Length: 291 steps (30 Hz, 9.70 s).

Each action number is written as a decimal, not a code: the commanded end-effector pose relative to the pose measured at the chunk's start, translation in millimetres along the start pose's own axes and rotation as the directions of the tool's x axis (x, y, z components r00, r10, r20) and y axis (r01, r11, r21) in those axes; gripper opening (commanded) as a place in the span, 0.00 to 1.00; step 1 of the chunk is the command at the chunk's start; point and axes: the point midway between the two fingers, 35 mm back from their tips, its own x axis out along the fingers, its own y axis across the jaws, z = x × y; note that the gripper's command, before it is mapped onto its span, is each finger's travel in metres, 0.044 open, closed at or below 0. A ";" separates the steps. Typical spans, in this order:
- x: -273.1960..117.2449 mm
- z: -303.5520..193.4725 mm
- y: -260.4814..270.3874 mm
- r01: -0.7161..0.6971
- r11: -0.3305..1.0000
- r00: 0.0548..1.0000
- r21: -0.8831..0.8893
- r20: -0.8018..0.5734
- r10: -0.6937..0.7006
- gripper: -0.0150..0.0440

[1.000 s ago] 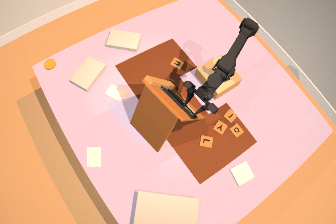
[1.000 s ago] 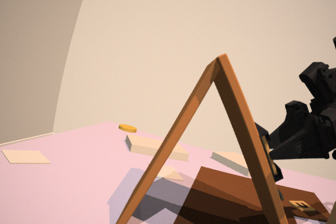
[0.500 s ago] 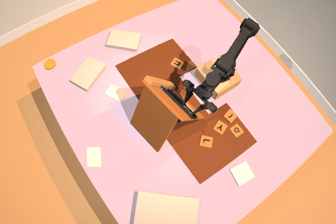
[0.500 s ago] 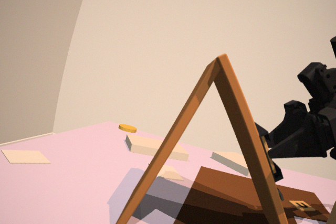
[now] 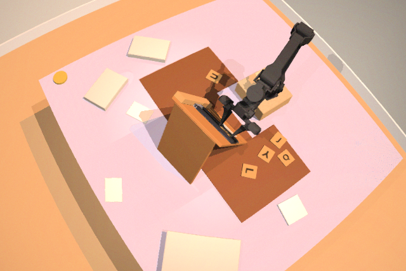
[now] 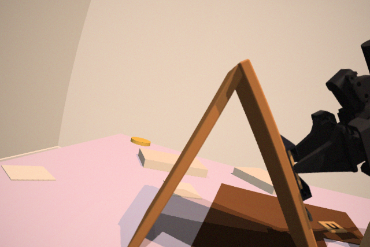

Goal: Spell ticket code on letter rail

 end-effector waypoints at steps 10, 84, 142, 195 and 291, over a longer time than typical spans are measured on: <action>0.1 0.4 -6.5 -0.001 1.000 1.000 -0.004 0.003 0.001 0.25; 0.1 0.6 -41.1 0.000 1.000 1.000 -0.006 0.003 0.000 0.25; -0.2 1.2 -68.5 0.002 1.000 1.000 -0.008 0.002 -0.002 0.25; -0.3 1.1 -94.5 0.003 1.000 1.000 -0.010 0.002 -0.003 0.25; -24.7 22.0 -61.9 -0.002 1.000 0.812 0.008 -0.584 0.006 0.25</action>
